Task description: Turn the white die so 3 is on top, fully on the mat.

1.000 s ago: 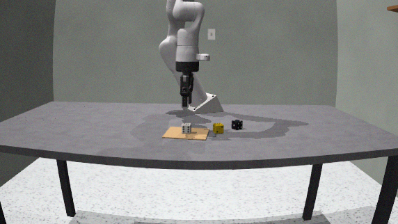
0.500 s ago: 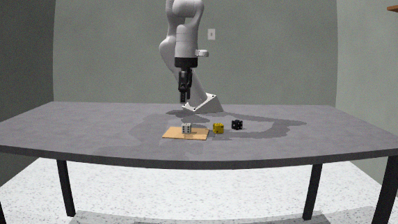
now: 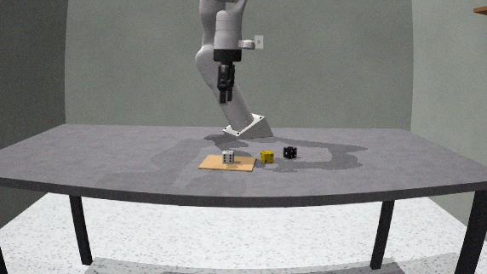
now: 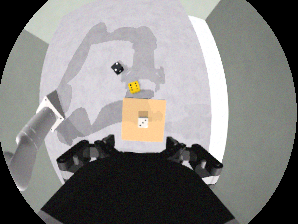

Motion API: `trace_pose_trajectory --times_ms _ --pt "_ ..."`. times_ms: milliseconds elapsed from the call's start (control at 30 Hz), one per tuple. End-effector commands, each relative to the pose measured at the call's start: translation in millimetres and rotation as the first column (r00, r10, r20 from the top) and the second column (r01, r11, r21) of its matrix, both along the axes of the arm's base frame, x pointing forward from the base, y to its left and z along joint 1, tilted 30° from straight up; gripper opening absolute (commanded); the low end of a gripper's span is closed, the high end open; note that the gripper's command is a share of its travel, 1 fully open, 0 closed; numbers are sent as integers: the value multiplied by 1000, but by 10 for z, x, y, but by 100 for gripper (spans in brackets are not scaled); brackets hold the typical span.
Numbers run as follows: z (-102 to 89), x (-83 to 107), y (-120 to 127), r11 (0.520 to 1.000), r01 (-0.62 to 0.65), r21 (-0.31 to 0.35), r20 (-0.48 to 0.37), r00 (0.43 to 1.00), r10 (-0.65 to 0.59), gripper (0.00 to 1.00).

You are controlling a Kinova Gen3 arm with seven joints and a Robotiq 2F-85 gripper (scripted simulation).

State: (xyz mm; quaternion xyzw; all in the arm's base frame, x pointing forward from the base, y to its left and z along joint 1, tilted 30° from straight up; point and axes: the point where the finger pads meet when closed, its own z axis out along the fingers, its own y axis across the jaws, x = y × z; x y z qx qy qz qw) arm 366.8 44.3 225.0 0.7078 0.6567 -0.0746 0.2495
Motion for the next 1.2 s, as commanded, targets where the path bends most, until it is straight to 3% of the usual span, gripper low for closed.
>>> trace_pose_trajectory --times_ms 0,233,1167 --pt "114 -6 155 1000 -28 15 9 1000 28 100" --pt "218 -35 206 1000 -28 15 9 1000 28 100" --pt "222 -36 208 1000 -28 15 9 1000 28 100"
